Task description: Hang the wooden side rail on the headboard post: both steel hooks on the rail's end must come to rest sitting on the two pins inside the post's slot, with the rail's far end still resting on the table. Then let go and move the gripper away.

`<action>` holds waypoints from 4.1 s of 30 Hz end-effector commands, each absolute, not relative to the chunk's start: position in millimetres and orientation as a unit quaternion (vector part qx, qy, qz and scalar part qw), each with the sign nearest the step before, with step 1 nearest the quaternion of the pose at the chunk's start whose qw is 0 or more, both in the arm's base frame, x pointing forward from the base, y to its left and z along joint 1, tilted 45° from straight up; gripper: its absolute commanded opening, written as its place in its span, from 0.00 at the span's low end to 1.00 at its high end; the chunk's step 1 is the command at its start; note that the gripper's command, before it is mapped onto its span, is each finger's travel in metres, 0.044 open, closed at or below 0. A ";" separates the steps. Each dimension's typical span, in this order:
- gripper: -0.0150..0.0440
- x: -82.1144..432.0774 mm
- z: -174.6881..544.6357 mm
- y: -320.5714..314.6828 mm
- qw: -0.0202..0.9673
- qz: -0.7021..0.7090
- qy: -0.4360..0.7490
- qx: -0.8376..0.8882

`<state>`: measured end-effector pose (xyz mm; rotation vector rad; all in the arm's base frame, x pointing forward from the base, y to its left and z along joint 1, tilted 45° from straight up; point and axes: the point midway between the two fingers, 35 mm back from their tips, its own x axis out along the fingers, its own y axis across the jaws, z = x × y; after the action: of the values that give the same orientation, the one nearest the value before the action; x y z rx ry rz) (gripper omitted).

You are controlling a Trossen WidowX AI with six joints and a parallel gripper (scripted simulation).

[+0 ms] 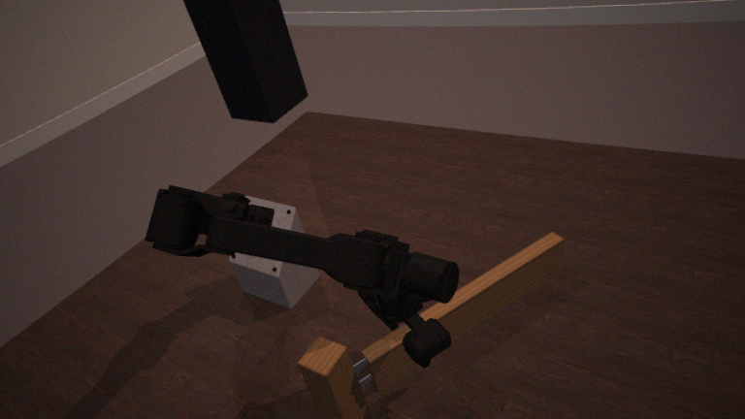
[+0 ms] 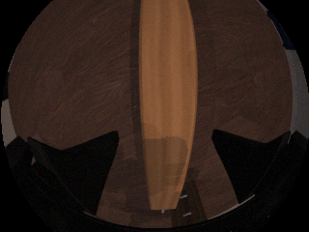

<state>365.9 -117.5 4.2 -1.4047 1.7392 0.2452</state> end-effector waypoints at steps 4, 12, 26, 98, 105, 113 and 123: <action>1.00 362.3 -4.5 -125.1 0.425 0.101 0.700 -0.566; 0.82 361.9 -7.0 -127.9 0.425 0.101 0.700 -0.566; 0.37 361.9 -7.0 -127.9 0.425 0.101 0.700 -0.566; 0.25 339.5 -13.4 -121.1 0.253 0.289 0.645 -0.660; 0.25 343.9 -11.9 -122.5 0.262 0.280 0.646 -0.660; 0.25 343.8 -11.9 -122.4 0.251 0.291 0.643 -0.662; 0.25 343.9 -10.8 -121.3 0.243 0.299 0.641 -0.664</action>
<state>343.8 -122.8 -11.6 -1.7971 1.7524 0.7891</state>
